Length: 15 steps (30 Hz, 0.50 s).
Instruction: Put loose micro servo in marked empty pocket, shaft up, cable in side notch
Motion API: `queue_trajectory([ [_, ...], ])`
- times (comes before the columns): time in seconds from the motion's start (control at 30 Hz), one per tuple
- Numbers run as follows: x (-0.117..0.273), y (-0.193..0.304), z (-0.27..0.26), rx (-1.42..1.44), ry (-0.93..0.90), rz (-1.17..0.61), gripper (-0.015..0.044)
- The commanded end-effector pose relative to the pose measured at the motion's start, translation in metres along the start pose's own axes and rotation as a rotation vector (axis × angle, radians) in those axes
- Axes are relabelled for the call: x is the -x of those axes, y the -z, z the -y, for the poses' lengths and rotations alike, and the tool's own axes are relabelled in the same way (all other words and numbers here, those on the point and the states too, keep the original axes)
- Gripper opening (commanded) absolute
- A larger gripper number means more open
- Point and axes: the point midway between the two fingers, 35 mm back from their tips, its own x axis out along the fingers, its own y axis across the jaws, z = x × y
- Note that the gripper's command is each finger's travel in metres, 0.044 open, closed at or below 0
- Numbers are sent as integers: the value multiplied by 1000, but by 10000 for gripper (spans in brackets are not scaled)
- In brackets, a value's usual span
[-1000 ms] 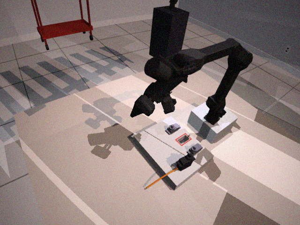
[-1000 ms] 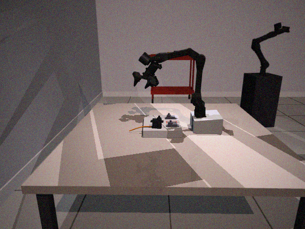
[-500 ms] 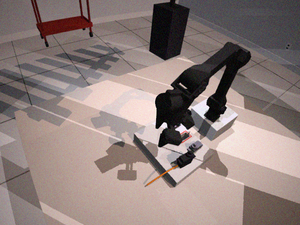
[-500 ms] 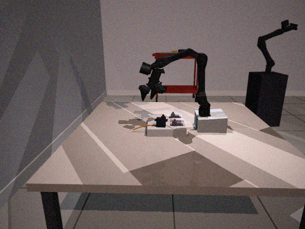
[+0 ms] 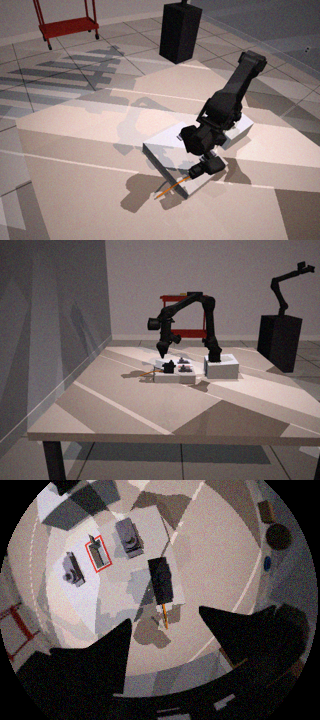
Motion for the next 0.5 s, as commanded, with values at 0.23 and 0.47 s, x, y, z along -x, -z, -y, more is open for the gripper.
queue_trajectory([
  [0.23, -14, -14, 7, 70, -4, 56, 440],
  [0.47, -32, -15, 6, 70, -5, 57, 440],
])
